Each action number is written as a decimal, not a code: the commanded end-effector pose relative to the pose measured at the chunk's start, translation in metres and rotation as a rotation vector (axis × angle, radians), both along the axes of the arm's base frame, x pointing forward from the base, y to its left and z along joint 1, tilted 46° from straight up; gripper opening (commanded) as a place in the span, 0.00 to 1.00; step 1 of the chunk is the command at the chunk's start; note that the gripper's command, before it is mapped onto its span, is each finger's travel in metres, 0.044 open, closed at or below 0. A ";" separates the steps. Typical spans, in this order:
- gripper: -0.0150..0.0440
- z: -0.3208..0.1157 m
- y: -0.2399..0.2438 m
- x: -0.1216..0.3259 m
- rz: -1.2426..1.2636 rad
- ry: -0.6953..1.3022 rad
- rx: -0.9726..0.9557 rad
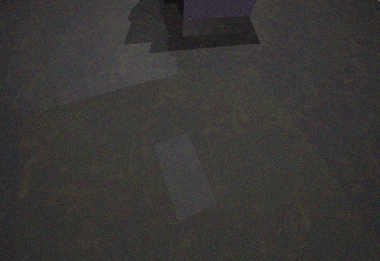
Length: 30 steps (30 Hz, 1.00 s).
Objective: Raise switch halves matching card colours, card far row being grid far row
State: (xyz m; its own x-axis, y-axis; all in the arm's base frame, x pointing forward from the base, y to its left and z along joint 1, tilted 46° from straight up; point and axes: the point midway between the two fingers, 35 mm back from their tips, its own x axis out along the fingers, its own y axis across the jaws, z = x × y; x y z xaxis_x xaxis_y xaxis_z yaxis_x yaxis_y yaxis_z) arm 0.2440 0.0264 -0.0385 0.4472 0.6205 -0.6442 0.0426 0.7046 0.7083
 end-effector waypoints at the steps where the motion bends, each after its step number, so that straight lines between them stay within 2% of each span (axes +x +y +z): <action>1: 0.25 -0.001 0.001 -0.001 -0.005 0.008 0.001; 30: 0.25 -0.004 0.003 0.000 -0.005 0.008 0.002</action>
